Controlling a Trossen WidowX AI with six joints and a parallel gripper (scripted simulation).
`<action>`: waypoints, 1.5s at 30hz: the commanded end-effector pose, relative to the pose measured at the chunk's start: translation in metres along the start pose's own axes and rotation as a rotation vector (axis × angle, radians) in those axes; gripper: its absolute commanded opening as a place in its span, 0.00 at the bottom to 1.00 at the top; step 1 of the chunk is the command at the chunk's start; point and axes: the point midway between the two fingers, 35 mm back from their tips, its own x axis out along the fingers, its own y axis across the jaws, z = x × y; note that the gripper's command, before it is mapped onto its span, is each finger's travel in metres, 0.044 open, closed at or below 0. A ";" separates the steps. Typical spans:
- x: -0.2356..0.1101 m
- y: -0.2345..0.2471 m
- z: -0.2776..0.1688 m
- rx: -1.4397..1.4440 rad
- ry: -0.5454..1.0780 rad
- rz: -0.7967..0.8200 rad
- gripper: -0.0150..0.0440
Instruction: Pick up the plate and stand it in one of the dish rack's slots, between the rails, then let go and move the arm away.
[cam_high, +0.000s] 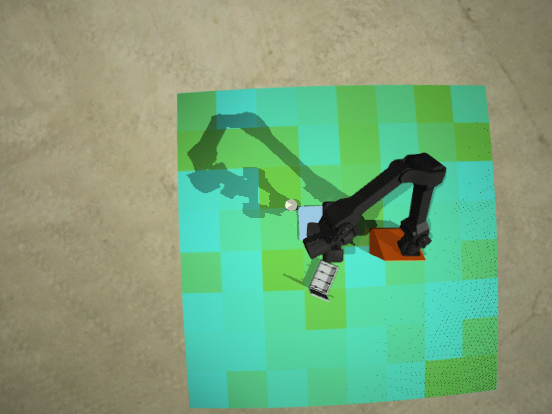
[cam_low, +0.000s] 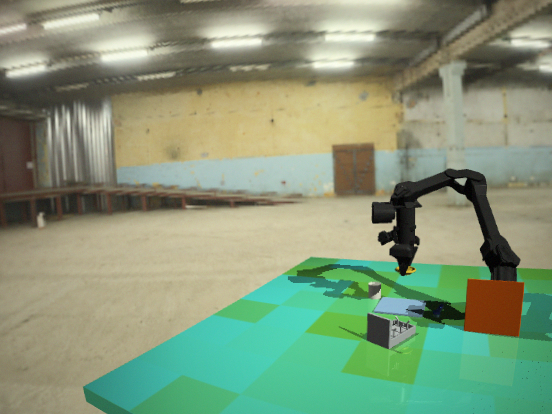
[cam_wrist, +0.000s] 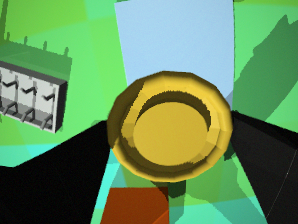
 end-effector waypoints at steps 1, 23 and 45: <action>-0.021 0.002 0.001 0.005 0.001 0.002 0.25; -0.056 0.014 -0.004 -0.290 0.002 -0.007 0.25; -0.056 0.047 -0.016 -1.056 0.000 0.000 0.25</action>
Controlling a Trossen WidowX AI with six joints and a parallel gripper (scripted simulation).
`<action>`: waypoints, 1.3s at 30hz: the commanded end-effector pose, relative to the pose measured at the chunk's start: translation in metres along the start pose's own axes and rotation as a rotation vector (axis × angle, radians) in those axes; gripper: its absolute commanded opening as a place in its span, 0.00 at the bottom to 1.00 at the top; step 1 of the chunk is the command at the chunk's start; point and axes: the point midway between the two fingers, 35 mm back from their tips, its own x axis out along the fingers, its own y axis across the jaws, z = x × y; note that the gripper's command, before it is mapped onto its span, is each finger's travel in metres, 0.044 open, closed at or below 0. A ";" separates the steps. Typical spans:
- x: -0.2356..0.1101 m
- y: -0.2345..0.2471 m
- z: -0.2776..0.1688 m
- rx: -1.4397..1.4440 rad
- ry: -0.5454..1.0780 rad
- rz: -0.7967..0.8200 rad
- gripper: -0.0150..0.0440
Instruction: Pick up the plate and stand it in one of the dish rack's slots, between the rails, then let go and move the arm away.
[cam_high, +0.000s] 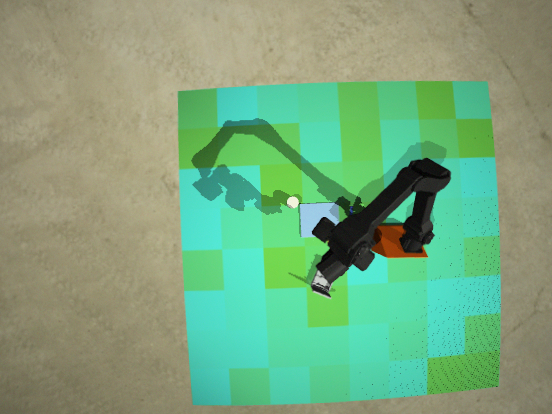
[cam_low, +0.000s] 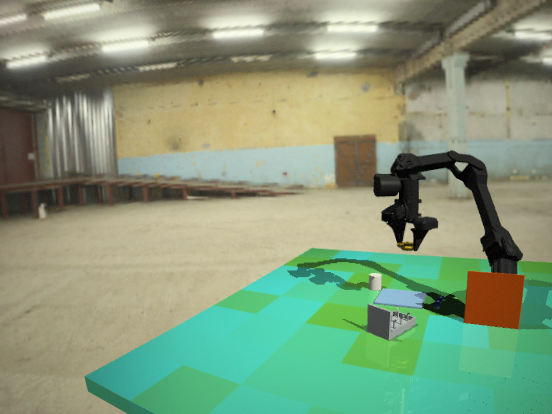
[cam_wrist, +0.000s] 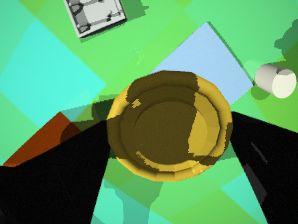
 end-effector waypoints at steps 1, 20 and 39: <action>0.003 0.010 0.004 -0.168 0.009 0.009 0.25; 0.003 0.037 0.017 -0.829 0.005 0.013 0.25; 0.005 0.064 0.027 -1.488 0.005 0.017 0.25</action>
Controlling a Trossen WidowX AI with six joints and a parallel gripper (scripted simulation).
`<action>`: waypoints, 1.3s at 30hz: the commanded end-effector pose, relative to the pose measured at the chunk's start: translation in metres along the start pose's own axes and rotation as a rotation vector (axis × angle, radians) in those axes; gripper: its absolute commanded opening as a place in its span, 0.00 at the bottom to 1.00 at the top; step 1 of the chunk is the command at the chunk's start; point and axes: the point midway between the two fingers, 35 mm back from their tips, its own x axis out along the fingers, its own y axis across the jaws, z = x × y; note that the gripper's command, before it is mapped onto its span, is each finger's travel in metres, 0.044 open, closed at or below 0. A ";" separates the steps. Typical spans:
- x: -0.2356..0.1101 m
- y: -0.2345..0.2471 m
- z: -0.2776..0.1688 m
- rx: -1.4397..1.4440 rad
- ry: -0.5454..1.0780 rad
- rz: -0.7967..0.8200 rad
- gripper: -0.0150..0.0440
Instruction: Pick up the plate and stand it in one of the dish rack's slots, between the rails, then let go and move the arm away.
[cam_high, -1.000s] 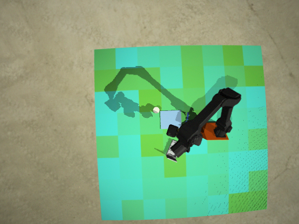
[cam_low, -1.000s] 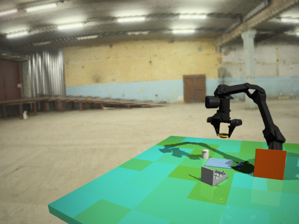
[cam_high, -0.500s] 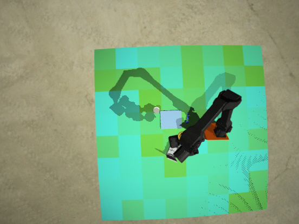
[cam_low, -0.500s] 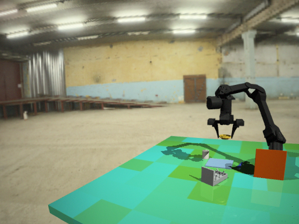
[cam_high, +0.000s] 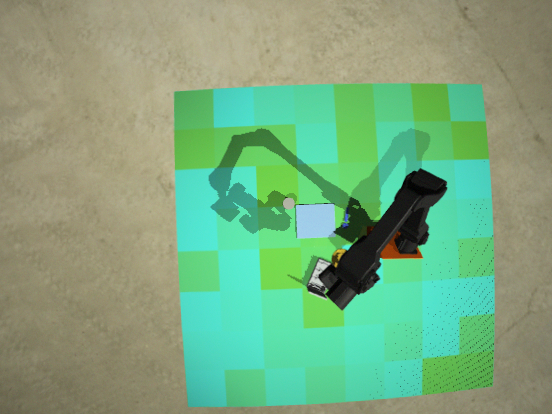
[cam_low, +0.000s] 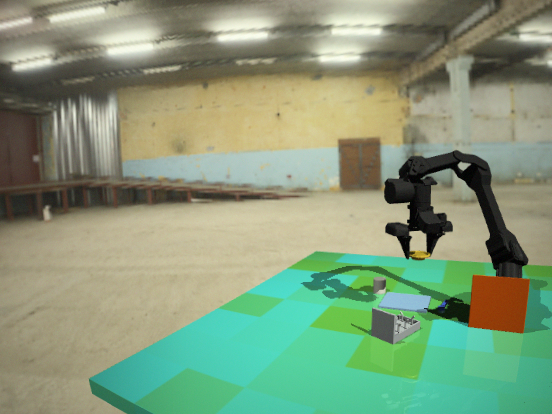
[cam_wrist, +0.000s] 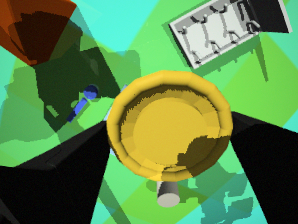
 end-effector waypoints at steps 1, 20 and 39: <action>0.004 0.001 0.010 -0.167 -0.004 0.015 0.25; 0.011 0.000 0.024 -0.438 -0.040 0.012 0.25; 0.074 -0.004 0.040 -0.144 -0.461 -0.098 0.25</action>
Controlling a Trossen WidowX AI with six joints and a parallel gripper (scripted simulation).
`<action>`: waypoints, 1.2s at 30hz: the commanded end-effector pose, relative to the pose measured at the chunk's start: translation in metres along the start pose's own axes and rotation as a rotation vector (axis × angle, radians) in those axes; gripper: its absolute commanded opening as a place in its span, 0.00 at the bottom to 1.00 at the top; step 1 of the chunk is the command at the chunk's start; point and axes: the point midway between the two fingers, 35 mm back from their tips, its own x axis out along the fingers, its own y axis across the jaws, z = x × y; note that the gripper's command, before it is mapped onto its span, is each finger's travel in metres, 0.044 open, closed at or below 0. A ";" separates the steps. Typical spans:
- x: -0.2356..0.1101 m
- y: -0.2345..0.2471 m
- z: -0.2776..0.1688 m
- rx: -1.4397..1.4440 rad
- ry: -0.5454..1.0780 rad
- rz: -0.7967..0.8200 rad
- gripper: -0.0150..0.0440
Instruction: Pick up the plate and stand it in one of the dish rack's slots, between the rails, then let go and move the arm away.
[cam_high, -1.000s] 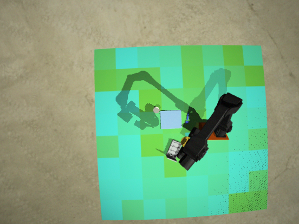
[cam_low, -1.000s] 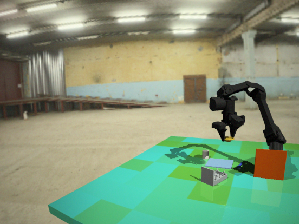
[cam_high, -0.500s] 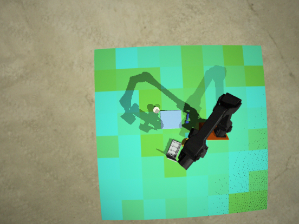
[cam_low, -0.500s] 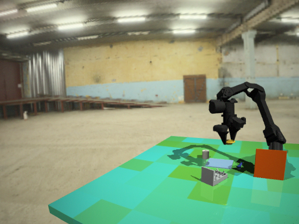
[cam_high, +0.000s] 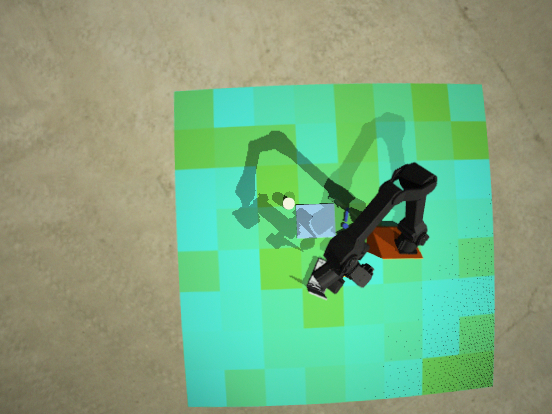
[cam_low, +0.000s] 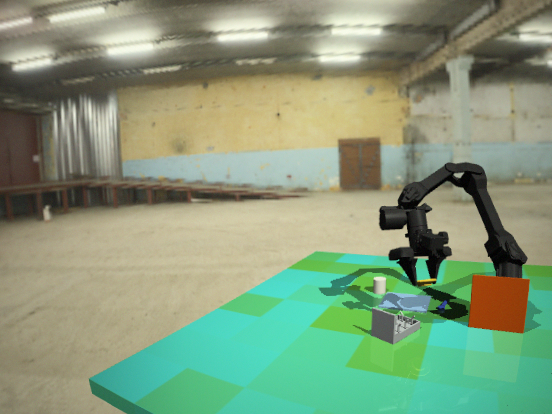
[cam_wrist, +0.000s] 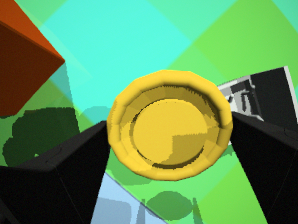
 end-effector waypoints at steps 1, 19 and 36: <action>0.013 0.001 -0.001 0.061 -0.090 -0.058 0.25; 0.049 -0.005 -0.012 0.309 -0.379 -0.334 0.25; 0.064 -0.003 -0.031 0.518 -0.560 -0.647 0.25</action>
